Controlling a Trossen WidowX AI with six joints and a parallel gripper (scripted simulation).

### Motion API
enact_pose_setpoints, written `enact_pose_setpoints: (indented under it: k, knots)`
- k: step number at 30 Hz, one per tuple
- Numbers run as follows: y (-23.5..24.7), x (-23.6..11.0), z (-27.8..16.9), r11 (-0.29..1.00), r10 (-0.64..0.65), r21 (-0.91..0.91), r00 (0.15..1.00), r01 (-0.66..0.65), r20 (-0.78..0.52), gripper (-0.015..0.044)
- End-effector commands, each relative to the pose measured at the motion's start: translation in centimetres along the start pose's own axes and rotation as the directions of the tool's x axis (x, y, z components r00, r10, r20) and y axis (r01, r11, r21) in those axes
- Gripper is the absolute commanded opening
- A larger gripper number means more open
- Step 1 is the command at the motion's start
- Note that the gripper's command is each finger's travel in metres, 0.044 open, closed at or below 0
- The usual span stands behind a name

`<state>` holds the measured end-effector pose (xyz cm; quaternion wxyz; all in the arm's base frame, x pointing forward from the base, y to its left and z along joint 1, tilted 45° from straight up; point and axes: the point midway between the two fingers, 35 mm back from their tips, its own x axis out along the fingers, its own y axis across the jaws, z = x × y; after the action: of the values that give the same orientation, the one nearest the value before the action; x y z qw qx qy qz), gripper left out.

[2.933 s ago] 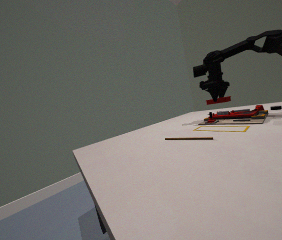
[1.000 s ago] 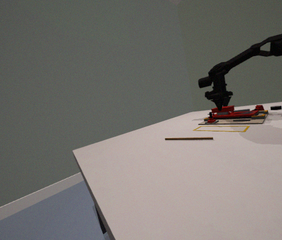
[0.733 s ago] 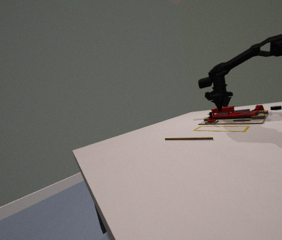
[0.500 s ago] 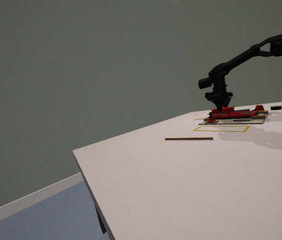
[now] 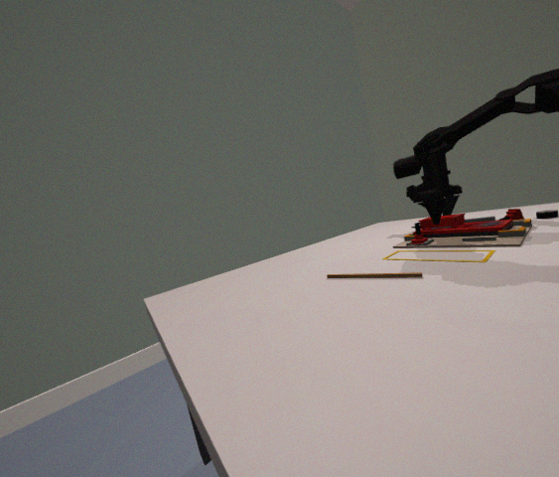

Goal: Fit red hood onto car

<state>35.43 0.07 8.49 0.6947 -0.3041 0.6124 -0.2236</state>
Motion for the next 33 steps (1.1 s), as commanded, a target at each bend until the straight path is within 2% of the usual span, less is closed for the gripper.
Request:
enact_pose_setpoints:
  k: [1,10,27,30,33]
  knots:
    - [0.0,0.2,0.0,1.000,-0.002,-0.001,1.000,0.002,0.000,0.0000]
    - [0.0,0.2,0.0,1.000,0.000,0.000,1.000,0.000,0.000,0.0000]
    - [0.0,0.2,0.0,1.000,-0.001,0.000,1.000,0.001,0.000,0.0440]
    - [0.0,-0.3,0.1,1.000,0.000,0.000,1.000,0.000,0.000,0.0440]
    - [0.1,-2.2,0.2,1.000,-0.001,0.000,1.000,0.001,-0.001,0.0440]
